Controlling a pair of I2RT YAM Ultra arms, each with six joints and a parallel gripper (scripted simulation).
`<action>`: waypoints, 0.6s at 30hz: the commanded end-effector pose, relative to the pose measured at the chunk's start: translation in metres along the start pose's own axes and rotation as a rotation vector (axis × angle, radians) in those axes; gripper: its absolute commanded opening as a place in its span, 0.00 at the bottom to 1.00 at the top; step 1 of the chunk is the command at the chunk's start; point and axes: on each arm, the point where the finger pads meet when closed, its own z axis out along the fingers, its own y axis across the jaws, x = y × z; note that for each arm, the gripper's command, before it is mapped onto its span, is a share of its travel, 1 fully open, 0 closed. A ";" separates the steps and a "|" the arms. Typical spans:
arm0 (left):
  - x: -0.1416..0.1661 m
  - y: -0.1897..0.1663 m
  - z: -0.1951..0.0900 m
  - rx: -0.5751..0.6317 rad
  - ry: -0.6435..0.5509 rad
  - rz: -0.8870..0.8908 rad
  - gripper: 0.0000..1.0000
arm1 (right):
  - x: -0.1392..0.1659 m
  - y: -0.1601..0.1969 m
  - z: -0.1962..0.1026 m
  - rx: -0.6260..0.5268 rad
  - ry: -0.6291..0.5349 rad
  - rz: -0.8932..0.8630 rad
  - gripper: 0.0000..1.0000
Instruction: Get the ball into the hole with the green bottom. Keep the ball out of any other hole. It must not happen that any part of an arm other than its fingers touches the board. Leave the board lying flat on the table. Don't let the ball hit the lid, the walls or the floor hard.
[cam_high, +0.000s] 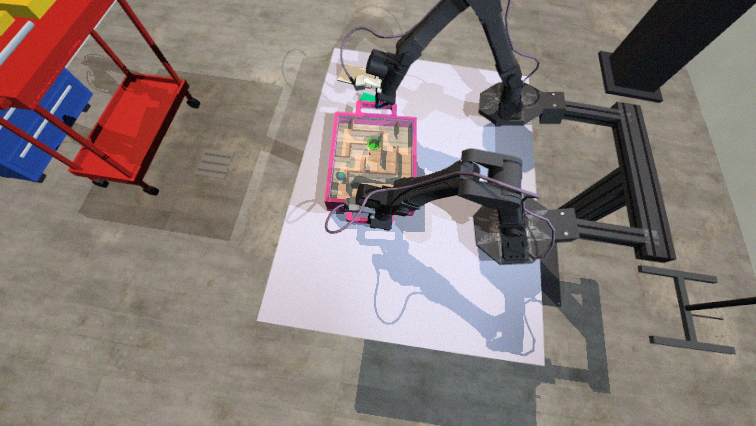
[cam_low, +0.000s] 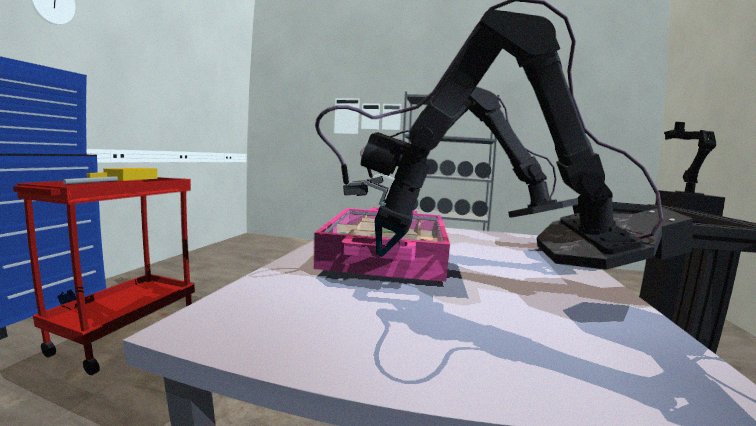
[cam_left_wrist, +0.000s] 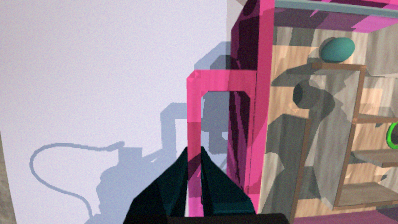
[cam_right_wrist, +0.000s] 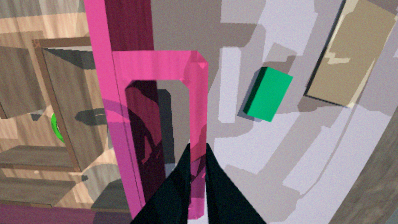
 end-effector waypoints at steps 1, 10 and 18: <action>-0.052 -0.014 -0.025 0.046 -0.179 -0.010 0.00 | -0.067 -0.001 -0.043 0.001 -0.203 0.025 0.00; -0.057 -0.009 -0.033 -0.017 -0.164 -0.006 0.00 | -0.059 -0.004 -0.020 -0.042 -0.159 0.037 0.00; -0.056 -0.008 -0.043 -0.065 -0.153 0.013 0.00 | -0.051 0.006 0.001 -0.096 -0.147 0.040 0.00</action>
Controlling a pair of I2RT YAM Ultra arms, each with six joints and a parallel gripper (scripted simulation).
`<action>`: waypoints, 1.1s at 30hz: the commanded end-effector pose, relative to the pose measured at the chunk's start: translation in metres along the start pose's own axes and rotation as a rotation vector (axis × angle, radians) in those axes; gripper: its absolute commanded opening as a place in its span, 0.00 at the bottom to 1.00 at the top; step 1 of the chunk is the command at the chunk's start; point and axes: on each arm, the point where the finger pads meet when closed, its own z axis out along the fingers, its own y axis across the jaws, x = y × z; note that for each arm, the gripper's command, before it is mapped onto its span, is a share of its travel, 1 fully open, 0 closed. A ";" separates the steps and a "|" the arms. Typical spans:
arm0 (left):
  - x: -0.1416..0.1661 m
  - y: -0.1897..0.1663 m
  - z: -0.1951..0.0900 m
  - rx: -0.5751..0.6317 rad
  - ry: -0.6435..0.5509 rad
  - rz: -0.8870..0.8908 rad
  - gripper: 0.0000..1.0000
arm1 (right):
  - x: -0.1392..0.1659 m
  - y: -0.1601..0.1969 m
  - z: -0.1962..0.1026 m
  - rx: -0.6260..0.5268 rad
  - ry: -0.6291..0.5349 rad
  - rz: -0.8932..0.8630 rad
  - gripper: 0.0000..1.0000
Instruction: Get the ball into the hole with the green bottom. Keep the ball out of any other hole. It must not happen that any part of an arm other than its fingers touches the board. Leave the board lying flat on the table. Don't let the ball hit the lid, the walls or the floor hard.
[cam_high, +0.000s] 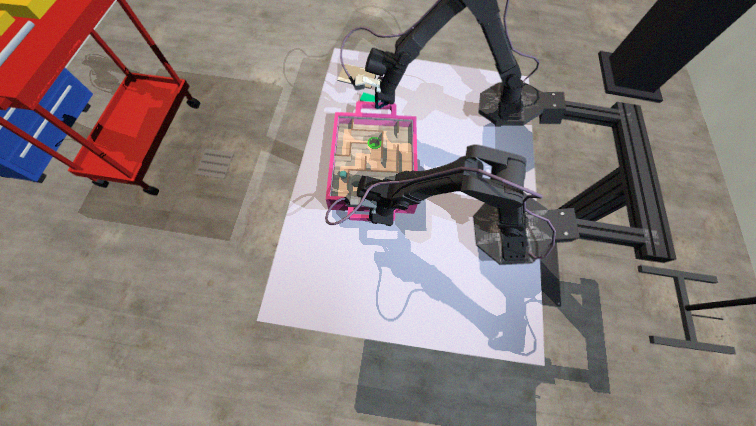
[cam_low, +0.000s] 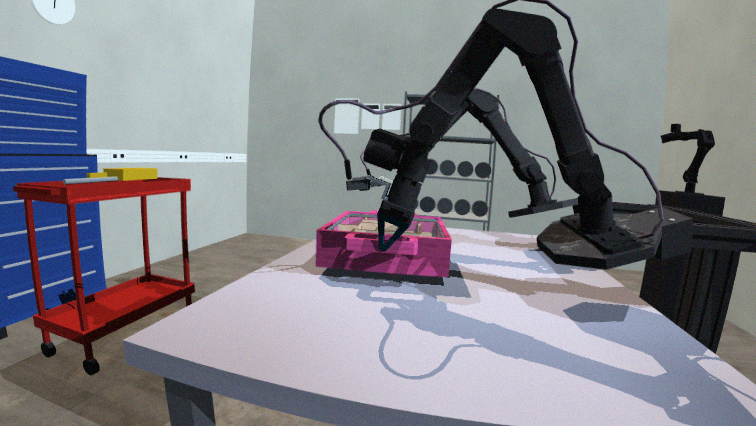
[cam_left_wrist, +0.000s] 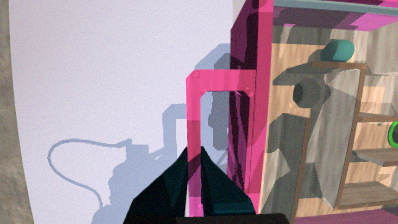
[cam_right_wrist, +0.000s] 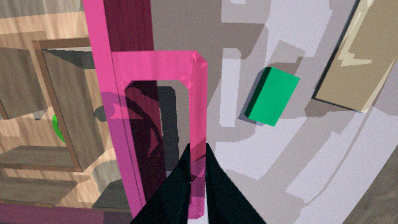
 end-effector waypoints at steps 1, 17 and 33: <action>-0.052 0.001 -0.031 -0.020 -0.147 0.004 0.00 | -0.058 0.012 -0.018 -0.048 -0.177 0.031 0.00; -0.046 0.001 -0.001 0.078 -0.157 -0.021 0.00 | -0.057 0.006 -0.044 0.054 -0.194 0.017 0.00; -0.039 0.003 -0.013 0.011 -0.192 -0.014 0.00 | -0.048 0.008 -0.030 -0.002 -0.221 0.009 0.00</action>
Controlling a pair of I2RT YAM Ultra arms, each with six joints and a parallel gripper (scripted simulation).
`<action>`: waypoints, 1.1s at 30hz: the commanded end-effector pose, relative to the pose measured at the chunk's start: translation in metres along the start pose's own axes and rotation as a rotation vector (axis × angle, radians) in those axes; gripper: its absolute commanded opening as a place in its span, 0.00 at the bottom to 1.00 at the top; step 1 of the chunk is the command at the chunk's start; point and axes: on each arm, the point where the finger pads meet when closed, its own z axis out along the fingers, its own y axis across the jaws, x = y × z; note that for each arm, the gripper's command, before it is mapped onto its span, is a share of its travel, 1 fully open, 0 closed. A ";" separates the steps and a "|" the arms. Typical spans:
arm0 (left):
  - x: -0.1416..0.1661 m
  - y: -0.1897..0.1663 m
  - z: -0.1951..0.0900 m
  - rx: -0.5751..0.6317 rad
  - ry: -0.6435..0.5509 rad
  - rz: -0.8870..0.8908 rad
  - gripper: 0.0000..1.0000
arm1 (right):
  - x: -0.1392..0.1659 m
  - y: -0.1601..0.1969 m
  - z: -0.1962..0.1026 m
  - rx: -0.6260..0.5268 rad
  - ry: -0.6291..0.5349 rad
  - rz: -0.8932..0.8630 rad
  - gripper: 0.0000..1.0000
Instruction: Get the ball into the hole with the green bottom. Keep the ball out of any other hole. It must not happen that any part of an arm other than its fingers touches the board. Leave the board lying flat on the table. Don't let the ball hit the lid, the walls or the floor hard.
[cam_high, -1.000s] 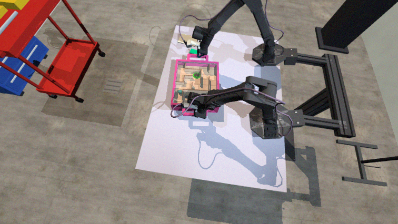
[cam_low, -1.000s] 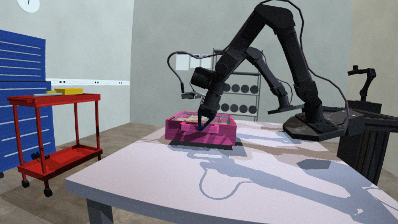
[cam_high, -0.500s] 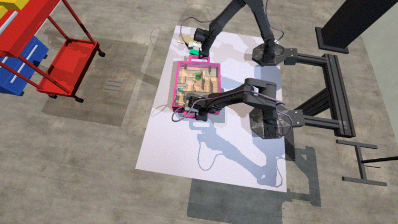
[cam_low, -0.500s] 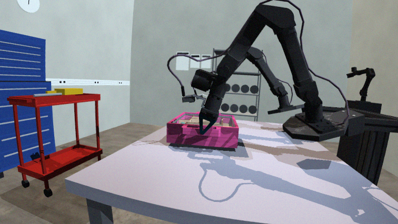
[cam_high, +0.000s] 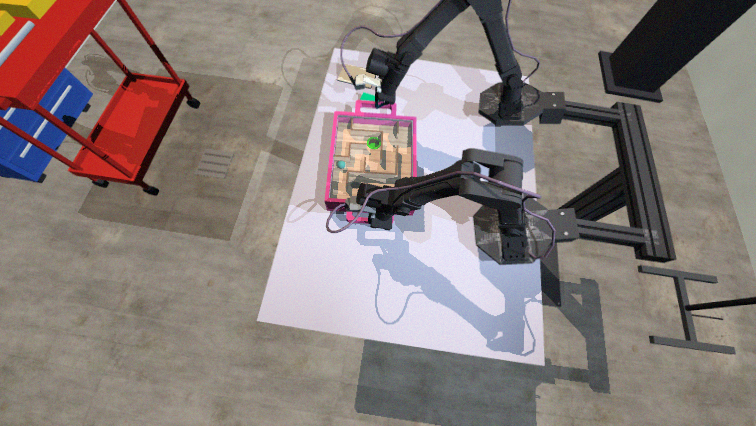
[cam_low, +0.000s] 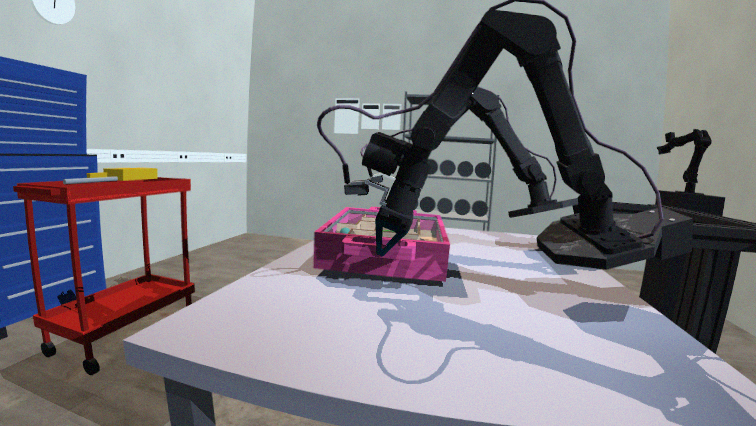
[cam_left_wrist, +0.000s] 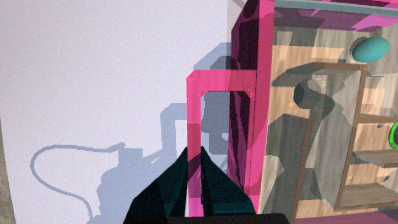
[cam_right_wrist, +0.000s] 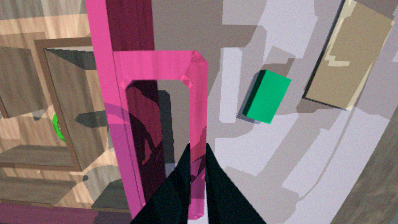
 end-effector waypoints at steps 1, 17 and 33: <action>-0.050 -0.005 -0.029 -0.033 -0.165 -0.012 0.00 | -0.064 -0.003 -0.028 -0.052 -0.213 0.041 0.00; -0.048 -0.008 -0.045 -0.064 -0.109 0.028 0.00 | -0.059 0.004 -0.018 -0.091 -0.175 0.051 0.00; -0.048 -0.007 -0.016 0.050 -0.133 -0.004 0.00 | -0.050 -0.002 -0.035 0.026 -0.138 0.023 0.00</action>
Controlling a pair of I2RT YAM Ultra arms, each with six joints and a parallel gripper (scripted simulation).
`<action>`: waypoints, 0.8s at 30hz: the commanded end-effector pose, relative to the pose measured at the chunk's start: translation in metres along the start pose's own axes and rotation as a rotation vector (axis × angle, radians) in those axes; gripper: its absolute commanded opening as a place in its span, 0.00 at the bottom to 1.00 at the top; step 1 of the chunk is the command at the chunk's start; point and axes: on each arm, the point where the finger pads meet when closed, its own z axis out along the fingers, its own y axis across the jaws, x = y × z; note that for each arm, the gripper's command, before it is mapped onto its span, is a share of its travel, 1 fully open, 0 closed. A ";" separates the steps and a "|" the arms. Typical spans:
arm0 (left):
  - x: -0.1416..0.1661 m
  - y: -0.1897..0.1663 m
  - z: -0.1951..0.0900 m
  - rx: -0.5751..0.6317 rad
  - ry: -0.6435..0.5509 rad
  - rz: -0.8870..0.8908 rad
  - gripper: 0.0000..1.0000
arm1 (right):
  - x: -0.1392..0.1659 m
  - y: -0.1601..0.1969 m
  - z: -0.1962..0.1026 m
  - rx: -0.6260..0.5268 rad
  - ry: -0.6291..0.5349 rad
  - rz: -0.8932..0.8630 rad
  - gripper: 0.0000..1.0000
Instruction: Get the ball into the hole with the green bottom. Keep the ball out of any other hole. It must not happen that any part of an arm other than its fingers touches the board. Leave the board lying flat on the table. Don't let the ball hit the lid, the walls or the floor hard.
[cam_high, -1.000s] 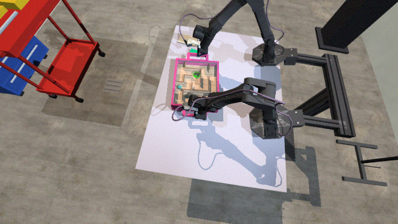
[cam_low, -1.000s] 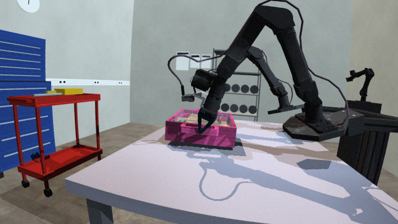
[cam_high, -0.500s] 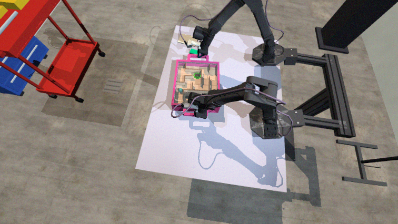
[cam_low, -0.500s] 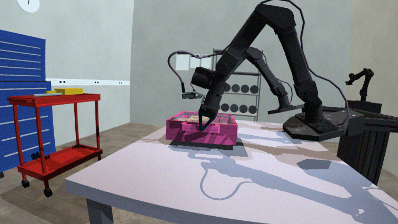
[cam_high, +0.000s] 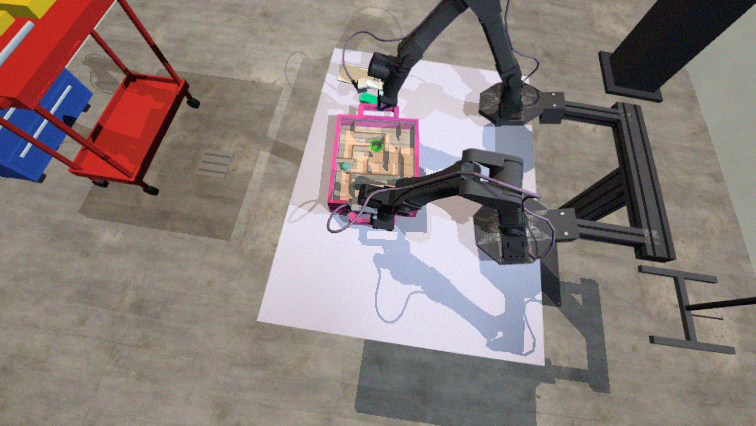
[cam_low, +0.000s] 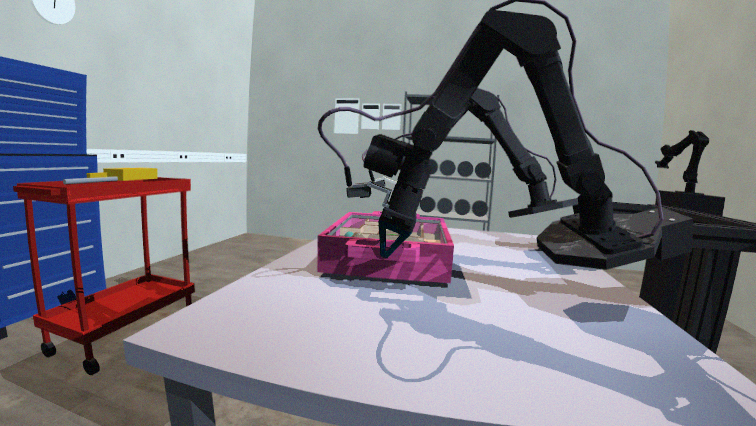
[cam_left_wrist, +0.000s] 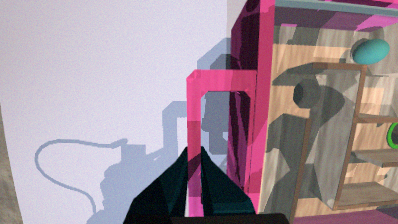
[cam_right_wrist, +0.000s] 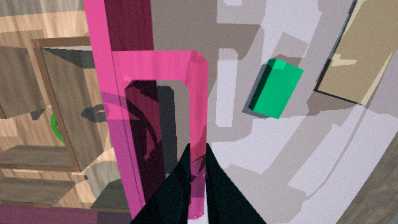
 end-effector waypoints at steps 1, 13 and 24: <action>-0.060 -0.010 -0.024 0.047 -0.169 -0.008 0.00 | -0.068 -0.001 -0.046 0.017 -0.182 0.012 0.00; -0.057 -0.006 -0.041 -0.058 -0.127 -0.004 0.00 | -0.076 0.003 -0.029 -0.082 -0.199 0.027 0.00; -0.055 -0.010 -0.018 0.060 -0.171 -0.013 0.00 | -0.064 -0.004 -0.047 0.032 -0.190 0.024 0.00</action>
